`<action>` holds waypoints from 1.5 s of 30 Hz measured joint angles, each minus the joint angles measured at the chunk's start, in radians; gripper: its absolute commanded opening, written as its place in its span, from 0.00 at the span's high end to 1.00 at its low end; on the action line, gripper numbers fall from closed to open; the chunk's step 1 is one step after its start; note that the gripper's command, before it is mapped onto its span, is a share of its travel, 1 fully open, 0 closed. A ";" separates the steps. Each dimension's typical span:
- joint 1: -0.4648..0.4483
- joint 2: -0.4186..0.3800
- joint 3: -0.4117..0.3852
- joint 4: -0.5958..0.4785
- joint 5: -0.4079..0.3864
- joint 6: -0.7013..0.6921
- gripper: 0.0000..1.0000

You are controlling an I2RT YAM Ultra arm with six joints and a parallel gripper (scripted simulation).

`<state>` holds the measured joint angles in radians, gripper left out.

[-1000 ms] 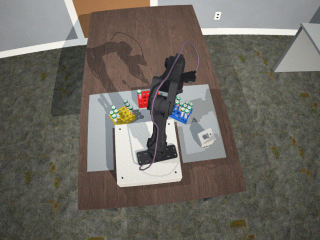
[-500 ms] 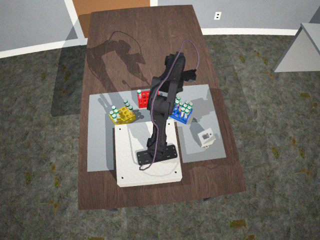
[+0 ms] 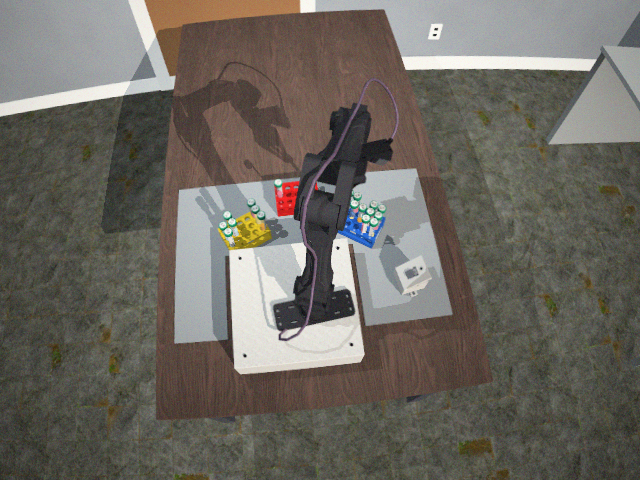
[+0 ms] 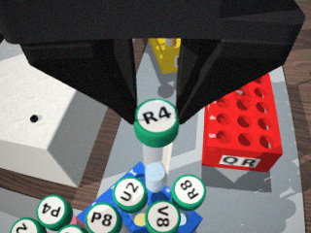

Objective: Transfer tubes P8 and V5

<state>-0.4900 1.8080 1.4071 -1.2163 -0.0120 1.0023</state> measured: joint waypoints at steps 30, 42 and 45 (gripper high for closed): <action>0.028 -0.140 -0.150 0.012 0.000 0.027 1.00; 0.046 -0.208 -0.217 0.012 0.000 0.043 1.00; 0.048 -0.221 -0.228 0.015 0.000 0.047 1.00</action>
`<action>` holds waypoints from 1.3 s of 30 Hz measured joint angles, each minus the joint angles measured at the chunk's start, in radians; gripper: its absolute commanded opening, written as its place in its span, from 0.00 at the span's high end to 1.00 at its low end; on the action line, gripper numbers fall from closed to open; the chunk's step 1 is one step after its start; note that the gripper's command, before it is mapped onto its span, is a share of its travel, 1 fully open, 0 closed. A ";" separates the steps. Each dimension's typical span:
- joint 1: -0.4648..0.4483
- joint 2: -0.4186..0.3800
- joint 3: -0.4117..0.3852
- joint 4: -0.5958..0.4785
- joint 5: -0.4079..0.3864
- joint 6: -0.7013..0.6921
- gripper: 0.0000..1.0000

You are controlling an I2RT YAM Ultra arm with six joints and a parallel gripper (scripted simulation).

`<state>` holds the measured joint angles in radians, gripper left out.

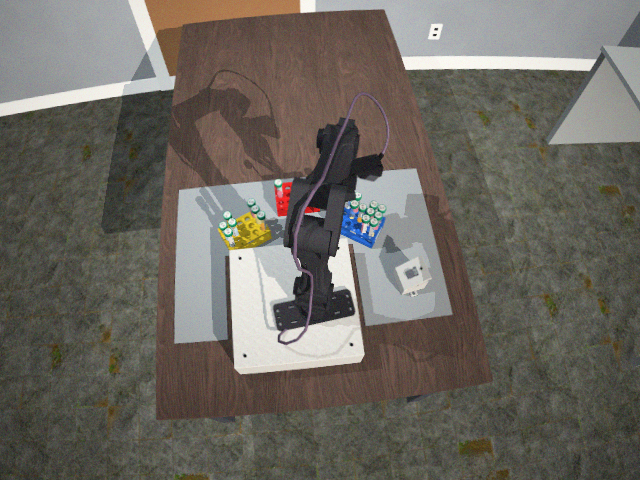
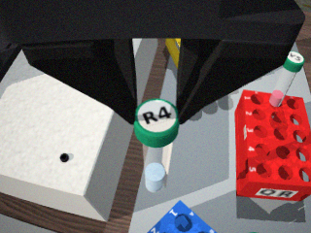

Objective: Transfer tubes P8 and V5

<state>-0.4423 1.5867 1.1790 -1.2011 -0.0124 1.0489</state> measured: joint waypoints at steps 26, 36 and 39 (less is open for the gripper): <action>0.227 0.027 0.040 -0.003 -0.005 0.199 1.00; 0.306 0.073 0.093 -0.003 -0.007 0.286 1.00; 0.336 0.092 0.113 -0.003 -0.007 0.307 1.00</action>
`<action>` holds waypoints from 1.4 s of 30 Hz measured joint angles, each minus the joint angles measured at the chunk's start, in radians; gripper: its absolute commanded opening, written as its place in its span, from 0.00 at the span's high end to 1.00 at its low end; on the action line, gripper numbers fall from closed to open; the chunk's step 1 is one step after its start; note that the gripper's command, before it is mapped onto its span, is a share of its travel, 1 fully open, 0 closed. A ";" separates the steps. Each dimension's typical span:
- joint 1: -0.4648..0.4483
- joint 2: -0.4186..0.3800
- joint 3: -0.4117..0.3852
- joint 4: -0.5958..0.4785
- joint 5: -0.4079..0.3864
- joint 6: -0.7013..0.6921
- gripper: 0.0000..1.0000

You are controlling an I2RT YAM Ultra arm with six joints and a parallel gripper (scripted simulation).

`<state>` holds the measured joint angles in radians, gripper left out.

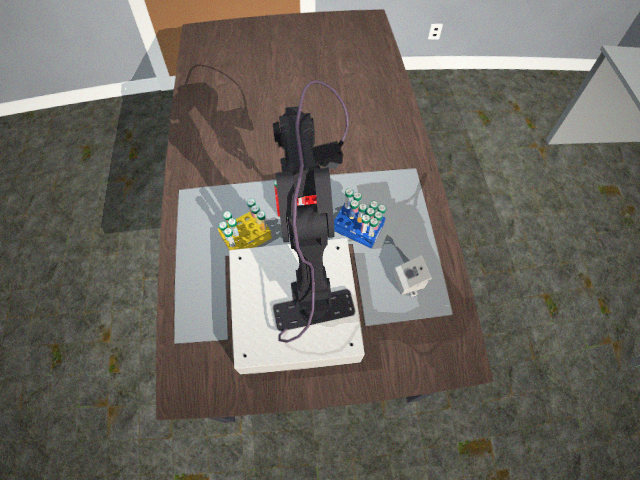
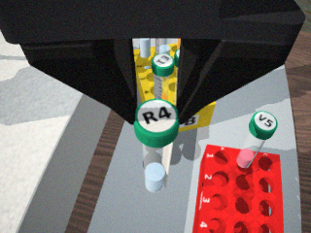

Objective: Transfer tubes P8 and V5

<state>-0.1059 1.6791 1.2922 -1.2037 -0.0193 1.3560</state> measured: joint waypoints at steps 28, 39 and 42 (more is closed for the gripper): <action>0.019 0.029 0.035 -0.008 -0.001 -0.560 1.00; 0.022 0.106 0.120 -0.014 -0.001 -0.575 1.00; 0.022 0.121 0.138 -0.016 -0.001 -0.575 1.00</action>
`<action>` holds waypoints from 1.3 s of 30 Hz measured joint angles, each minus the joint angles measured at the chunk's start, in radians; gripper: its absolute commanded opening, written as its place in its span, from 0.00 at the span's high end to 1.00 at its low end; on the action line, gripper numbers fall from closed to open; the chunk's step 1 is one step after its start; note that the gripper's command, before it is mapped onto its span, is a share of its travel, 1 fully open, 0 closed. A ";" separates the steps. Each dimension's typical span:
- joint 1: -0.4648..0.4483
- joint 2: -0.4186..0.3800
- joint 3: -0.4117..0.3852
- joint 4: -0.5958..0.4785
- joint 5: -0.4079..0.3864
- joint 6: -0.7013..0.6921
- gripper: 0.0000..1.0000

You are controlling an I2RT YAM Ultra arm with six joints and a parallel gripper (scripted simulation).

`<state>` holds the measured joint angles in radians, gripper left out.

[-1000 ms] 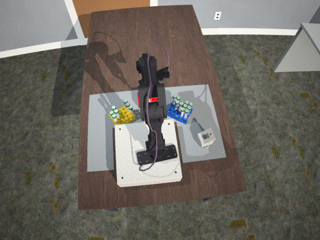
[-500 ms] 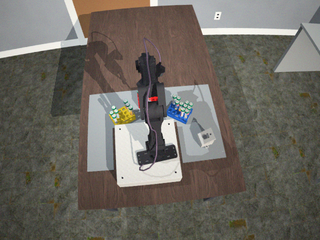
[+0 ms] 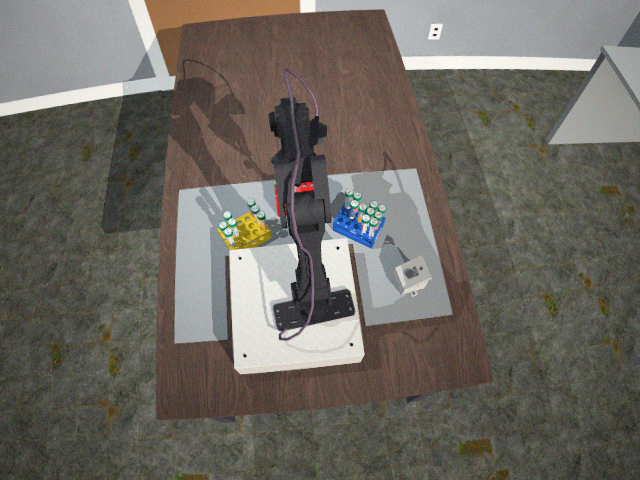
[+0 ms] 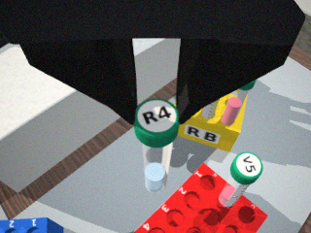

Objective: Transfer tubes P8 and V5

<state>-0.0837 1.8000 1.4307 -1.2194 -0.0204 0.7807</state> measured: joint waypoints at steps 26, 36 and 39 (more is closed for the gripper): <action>0.000 0.145 0.189 -0.043 0.000 0.000 1.00; 0.000 0.192 0.249 -0.056 0.000 0.000 1.00; 0.000 0.192 0.249 -0.056 0.000 0.000 1.00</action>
<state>-0.0837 1.9919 1.6802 -1.2755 -0.0204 0.7807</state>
